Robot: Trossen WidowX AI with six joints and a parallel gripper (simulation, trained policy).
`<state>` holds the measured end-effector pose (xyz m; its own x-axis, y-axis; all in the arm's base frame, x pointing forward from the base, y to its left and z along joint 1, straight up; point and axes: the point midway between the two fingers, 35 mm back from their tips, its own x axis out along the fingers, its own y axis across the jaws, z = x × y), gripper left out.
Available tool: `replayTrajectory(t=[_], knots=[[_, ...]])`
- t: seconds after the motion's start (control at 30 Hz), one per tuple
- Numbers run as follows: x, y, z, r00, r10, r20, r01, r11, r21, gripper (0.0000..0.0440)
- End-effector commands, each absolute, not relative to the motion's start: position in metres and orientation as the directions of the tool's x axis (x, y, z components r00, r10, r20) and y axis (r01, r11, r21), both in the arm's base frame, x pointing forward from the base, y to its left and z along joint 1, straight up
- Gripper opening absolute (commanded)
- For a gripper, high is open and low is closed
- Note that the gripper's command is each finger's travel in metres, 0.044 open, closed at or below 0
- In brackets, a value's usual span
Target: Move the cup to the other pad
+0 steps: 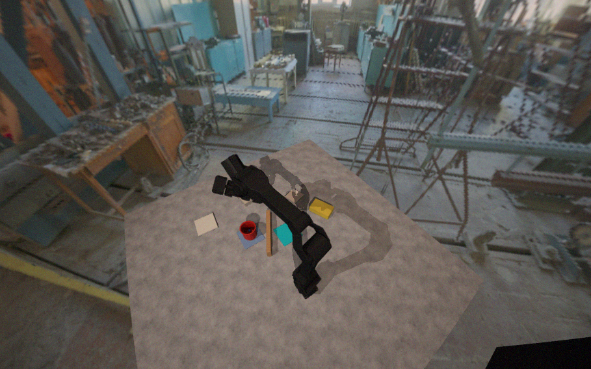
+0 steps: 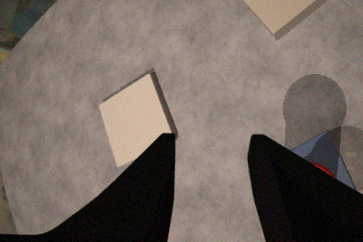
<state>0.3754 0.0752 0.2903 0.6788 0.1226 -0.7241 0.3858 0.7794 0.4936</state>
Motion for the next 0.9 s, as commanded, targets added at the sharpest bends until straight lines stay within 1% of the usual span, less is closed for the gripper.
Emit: replayTrajectory(t=[0.0,0.4,0.87], knots=[[0.375,0.077,0.285,0.643,0.122,-0.756,0.43,0.76,0.488,0.0119],[0.37,0.077,0.261,0.494,0.086,-0.865,0.574,0.715,0.399,0.0119],[0.359,0.073,0.221,0.287,0.026,-0.958,0.678,0.701,0.222,0.013]])
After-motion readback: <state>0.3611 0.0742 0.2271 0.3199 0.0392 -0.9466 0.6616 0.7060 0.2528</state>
